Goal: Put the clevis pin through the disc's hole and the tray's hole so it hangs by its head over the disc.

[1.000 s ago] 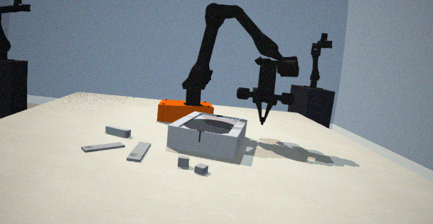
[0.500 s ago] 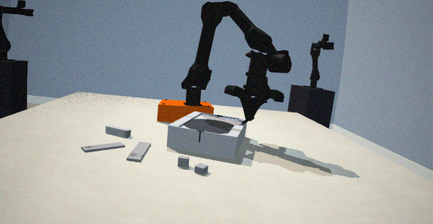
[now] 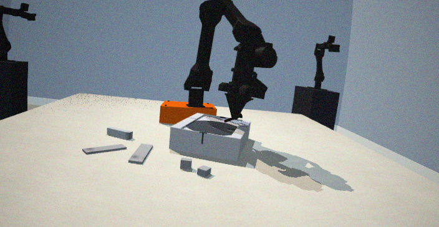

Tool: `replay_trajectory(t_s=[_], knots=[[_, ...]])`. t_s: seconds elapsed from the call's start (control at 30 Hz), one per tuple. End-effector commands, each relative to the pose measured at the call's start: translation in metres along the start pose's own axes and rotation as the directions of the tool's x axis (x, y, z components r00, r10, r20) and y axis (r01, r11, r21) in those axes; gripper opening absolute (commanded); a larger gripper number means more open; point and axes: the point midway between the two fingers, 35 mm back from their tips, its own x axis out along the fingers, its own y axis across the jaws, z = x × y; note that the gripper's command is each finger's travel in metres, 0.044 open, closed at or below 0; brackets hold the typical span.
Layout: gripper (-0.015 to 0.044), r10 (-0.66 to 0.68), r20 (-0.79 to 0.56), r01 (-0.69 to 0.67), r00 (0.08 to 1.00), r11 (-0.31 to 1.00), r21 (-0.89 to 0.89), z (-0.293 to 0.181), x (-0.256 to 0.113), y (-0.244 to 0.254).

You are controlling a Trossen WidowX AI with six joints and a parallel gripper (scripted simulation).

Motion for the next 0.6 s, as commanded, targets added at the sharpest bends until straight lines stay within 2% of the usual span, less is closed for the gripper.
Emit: replay_trajectory(t_s=[0.0,0.4,0.57], knots=[[0.0000,0.009,0.020,-0.011,1.000,0.994,0.113,-0.014,-0.004,-0.002],[0.0000,0.057,0.092,-0.095,0.994,0.868,0.487,-0.063,-0.008,0.004],[0.0000,0.057,0.099,-0.100,0.993,0.858,0.504,-0.066,-0.009,0.005]])
